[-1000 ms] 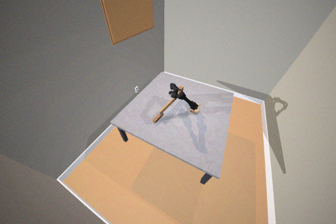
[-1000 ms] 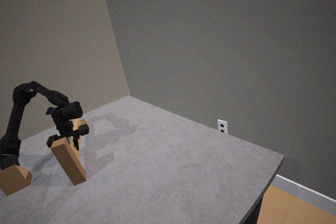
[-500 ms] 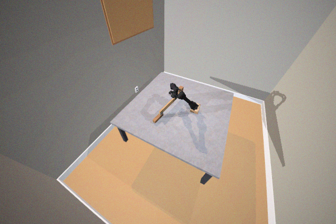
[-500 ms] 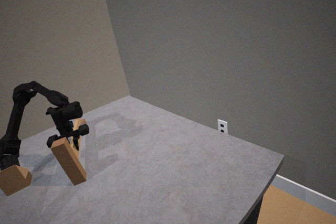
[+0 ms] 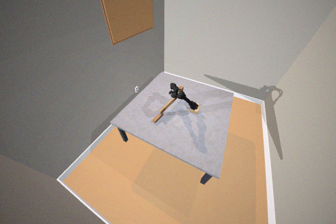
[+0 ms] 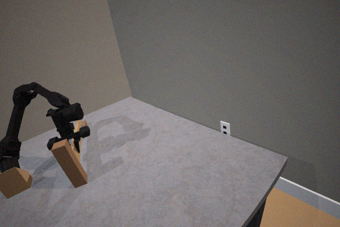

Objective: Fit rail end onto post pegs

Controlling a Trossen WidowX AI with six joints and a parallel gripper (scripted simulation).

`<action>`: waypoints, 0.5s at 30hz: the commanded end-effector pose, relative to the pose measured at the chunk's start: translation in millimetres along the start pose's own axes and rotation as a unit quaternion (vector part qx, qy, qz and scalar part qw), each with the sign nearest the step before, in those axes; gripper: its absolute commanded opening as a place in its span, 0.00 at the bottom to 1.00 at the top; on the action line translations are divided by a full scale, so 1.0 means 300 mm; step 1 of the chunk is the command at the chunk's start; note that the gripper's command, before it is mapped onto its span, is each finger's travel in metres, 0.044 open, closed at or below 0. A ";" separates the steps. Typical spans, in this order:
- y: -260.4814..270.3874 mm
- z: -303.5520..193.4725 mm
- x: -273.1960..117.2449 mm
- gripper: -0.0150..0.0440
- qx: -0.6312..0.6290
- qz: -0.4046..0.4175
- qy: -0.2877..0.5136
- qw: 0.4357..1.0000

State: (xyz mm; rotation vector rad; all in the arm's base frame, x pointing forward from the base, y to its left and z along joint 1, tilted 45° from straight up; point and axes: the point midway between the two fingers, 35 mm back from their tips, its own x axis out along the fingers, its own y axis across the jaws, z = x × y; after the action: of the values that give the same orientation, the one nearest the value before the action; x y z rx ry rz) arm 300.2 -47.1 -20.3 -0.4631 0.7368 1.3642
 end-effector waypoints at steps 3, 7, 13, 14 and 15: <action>-0.001 -0.016 -0.009 0.25 0.001 -0.004 0.004 1.000; -0.001 -0.020 -0.008 0.25 0.001 -0.004 0.004 1.000; -0.001 -0.026 -0.008 0.25 0.001 -0.004 0.004 1.000; -0.001 -0.027 -0.008 0.25 0.001 -0.004 0.004 1.000; -0.001 -0.028 -0.007 0.25 0.001 -0.004 0.004 1.000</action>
State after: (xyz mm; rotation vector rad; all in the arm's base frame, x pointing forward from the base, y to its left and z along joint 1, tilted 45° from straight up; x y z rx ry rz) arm 299.1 -50.2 -23.6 -0.4635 0.7386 1.3630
